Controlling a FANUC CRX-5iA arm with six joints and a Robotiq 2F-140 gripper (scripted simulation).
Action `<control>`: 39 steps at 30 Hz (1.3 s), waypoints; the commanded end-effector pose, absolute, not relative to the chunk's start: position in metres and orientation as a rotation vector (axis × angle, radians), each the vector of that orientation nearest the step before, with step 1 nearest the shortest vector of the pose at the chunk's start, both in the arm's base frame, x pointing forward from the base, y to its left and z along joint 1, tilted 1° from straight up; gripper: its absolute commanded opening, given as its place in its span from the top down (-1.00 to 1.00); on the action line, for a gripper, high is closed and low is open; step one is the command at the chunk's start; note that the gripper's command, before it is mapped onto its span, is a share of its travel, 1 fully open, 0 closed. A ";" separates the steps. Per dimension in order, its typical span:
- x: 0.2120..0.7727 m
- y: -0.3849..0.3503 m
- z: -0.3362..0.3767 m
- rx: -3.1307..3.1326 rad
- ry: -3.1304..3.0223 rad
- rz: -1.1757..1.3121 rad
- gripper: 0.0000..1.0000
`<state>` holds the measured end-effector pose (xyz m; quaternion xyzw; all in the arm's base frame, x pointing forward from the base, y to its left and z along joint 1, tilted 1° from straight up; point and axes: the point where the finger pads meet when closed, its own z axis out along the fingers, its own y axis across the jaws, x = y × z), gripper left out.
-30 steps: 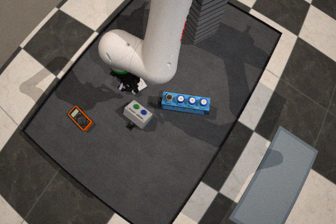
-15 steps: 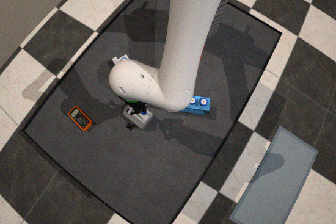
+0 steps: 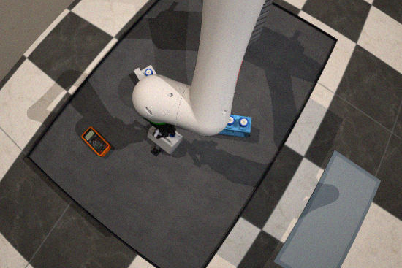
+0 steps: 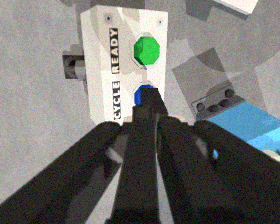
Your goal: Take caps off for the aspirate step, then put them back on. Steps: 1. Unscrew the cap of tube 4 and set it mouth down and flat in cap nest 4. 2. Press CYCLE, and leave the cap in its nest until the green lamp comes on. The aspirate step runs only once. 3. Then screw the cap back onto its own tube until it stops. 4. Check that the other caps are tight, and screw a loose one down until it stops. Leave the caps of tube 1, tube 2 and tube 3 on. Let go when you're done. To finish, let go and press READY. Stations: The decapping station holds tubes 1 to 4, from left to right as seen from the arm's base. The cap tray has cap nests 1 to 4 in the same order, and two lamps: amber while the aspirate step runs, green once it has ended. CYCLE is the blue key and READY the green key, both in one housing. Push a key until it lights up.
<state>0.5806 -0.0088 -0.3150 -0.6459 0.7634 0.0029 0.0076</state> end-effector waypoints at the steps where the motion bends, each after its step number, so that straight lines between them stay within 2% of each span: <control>1: 0.582 -0.009 -0.314 -2.019 2.385 0.007 0.80; 39: 0.582 -0.009 -0.324 -2.019 2.385 0.007 0.80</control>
